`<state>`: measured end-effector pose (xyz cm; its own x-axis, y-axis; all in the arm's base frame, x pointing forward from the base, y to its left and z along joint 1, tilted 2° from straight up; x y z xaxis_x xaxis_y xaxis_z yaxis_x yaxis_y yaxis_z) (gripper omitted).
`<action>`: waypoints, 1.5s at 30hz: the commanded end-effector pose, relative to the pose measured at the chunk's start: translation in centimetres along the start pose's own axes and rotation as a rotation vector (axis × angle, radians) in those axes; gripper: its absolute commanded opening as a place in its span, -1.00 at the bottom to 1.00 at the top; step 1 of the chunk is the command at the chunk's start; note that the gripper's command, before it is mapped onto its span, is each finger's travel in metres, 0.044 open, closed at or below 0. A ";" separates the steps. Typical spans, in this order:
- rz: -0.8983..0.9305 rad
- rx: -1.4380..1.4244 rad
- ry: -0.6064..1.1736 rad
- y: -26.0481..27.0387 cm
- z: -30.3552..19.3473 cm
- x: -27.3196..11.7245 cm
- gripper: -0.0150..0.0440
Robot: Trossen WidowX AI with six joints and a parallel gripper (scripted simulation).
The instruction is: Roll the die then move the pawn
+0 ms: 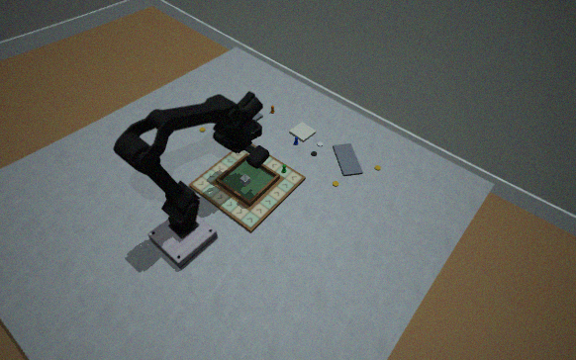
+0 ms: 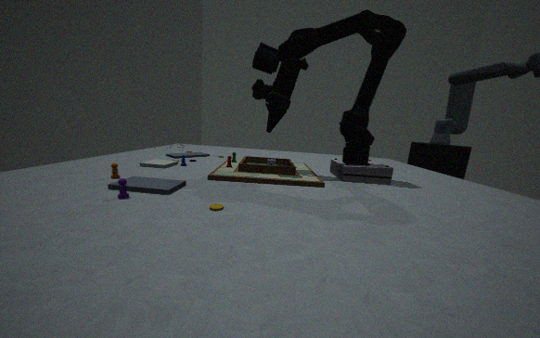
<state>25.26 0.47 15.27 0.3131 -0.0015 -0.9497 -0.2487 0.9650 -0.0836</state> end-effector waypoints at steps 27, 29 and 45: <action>0.075 -0.075 0.236 0.4 11.3 7.0 0.19; 0.074 -0.075 0.236 0.2 11.4 7.1 0.19; 0.074 -0.075 0.236 0.3 10.9 9.6 0.19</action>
<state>38.09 3.62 10.11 0.0738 -0.0013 -0.9973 -0.3317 0.9430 -0.0258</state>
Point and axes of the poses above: the point midway between the two fingers, 35 mm back from their tips, its own x axis out along the fingers, its own y axis across the jaws, z = x × y, the point moved 3 cm from there along -x, back along the fingers, and after that the axes turned 14 degrees about -x, right-handed, at the moved point
